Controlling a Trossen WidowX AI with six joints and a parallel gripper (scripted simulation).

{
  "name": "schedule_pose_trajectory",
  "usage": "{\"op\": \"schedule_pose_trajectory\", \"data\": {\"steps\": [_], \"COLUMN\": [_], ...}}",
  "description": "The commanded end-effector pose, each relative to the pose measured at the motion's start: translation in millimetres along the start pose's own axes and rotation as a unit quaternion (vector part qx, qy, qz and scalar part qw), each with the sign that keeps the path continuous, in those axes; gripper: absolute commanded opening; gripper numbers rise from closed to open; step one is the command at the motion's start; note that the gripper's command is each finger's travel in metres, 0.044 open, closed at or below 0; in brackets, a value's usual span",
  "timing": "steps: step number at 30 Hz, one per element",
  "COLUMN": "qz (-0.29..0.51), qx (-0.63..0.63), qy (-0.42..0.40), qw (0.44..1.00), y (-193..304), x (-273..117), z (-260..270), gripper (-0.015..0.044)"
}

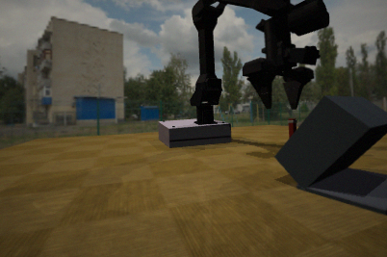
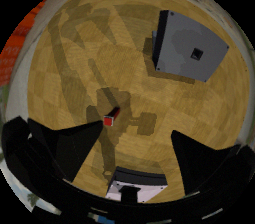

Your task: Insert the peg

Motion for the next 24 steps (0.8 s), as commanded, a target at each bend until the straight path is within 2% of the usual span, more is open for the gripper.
{"op": "schedule_pose_trajectory", "data": {"steps": [1,9,24], "qz": [0.008,0.020,0.020], "qx": [0.007,0.019,0.020], "qy": [-0.008,-0.019,-0.019], "qw": [1.000,0.999,0.999], "y": [-0.6,0.2,-0.5], "x": [0.9,1.9,20.8], "z": [13.0,39.8,41.7], "gripper": [0.0440,0.0440,0.0440]}}
Point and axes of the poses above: the point midway between the two fingers, 35 mm back from their tips, its own x axis out along the fingers, its own z axis across the jaws, y = z × x, the point moved 10 cm from there along -x, back along the fingers, and after that the axes turned 1 degree about -x, right-handed, at the moved point
